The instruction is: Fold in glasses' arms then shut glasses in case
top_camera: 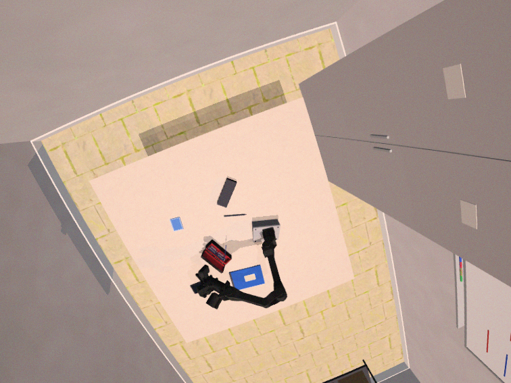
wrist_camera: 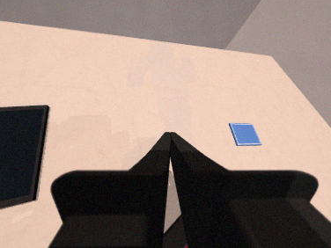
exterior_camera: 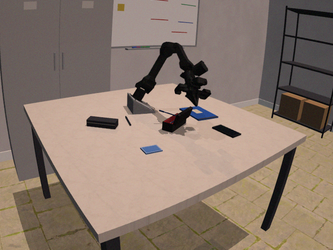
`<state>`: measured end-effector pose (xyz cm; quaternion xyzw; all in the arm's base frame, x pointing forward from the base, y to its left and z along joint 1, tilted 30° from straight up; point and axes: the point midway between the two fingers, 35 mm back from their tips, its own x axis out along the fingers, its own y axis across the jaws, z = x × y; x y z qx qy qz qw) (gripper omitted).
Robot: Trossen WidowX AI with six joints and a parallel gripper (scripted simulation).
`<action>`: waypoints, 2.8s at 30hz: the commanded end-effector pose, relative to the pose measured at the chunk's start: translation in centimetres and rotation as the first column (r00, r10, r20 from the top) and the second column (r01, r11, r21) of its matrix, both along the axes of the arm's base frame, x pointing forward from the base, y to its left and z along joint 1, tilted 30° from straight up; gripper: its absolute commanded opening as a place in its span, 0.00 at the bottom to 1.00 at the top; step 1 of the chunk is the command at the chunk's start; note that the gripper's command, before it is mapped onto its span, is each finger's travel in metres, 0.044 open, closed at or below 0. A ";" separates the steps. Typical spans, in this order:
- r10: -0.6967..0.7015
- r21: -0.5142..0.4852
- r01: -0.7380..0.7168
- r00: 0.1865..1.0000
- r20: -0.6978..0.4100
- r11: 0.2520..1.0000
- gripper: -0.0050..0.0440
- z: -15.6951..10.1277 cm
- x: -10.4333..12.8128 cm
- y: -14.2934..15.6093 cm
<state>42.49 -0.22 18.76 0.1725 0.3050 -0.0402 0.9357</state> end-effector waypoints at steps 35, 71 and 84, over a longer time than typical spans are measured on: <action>0.690 -0.423 -0.796 0.594 -0.413 0.432 0.10 -3.9 -8.1 2.0; 0.783 -0.465 -0.684 -0.256 -0.567 -0.562 0.10 -4.4 -17.9 4.8; 0.747 -0.488 -0.590 -0.347 -0.567 -0.644 0.10 -5.7 -18.9 6.1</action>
